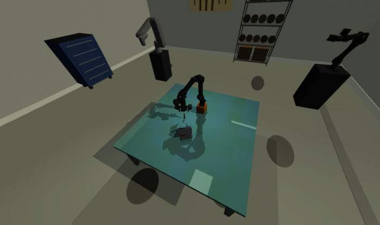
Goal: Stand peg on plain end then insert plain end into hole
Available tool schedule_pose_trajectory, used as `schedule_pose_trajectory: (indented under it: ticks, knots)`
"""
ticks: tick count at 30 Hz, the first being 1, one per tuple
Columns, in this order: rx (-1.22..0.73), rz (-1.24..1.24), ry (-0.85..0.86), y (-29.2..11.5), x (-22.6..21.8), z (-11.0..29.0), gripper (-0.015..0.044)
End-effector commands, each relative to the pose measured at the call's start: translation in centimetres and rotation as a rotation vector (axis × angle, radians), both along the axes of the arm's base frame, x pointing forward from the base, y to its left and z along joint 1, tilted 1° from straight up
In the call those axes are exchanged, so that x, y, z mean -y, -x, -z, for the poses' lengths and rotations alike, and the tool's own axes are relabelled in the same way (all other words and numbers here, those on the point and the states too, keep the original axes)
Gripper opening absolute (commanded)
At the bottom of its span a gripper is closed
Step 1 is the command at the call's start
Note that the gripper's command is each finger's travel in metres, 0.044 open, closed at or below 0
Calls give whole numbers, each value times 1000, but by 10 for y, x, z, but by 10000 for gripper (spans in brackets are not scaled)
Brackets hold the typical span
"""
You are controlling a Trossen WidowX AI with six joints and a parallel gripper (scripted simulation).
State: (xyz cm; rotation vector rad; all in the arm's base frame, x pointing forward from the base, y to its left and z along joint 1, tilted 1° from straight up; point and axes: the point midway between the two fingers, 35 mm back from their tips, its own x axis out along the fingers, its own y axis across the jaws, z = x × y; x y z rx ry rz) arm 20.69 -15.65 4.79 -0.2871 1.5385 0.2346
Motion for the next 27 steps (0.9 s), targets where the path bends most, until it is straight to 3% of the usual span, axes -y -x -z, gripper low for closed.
schedule_pose_trajectory:
  ticks: [1, 27]
  knots:
    - [-6, -10, 4, 0, 1, 5, 440]
    - [-6, -10, 4, -1, 3, 48, 440]
